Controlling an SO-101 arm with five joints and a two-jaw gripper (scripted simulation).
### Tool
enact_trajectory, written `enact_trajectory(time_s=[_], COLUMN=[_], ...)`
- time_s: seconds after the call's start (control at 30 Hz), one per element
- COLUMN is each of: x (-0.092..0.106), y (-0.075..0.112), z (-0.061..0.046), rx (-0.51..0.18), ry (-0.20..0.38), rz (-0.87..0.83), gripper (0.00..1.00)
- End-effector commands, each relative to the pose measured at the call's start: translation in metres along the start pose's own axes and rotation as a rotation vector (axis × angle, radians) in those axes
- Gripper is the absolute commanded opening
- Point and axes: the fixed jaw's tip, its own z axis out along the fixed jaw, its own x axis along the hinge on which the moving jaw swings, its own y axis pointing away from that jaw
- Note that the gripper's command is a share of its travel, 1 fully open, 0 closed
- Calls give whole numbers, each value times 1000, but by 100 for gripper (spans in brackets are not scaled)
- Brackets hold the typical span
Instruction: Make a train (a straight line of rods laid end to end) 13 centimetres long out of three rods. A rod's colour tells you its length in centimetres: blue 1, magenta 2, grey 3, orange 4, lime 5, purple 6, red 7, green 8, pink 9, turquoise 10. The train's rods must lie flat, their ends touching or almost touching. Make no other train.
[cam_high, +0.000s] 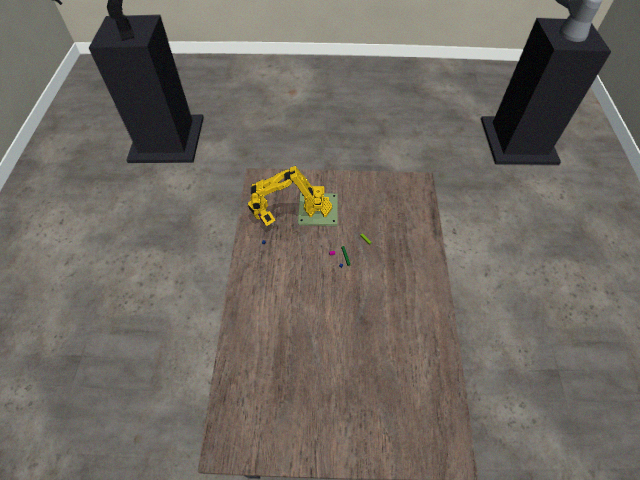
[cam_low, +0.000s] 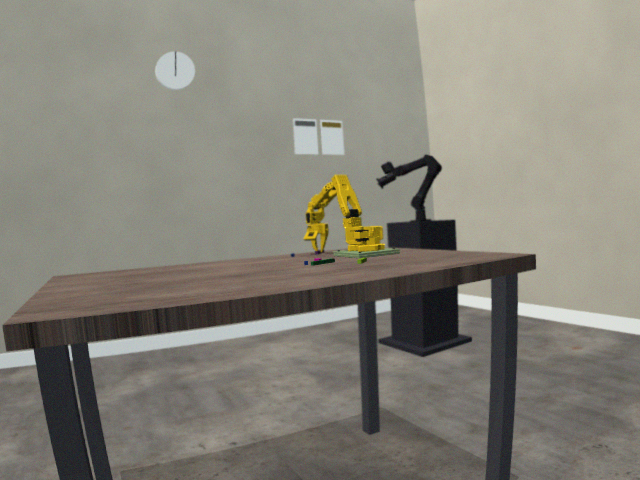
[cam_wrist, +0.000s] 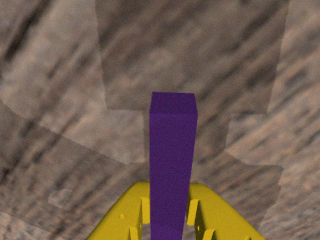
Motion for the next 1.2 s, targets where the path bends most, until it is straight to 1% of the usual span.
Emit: enact_trajectory(time_s=[0.0,0.87,1.0,1.17], x=[-2,-2,-2,-1], y=[5,5,4,3], z=[6,6,3,-5], rx=[-25,-25,-25,-25], ry=[-18,-18,-18,-18], rz=[0,0,0,0], gripper=[0,0,0,0])
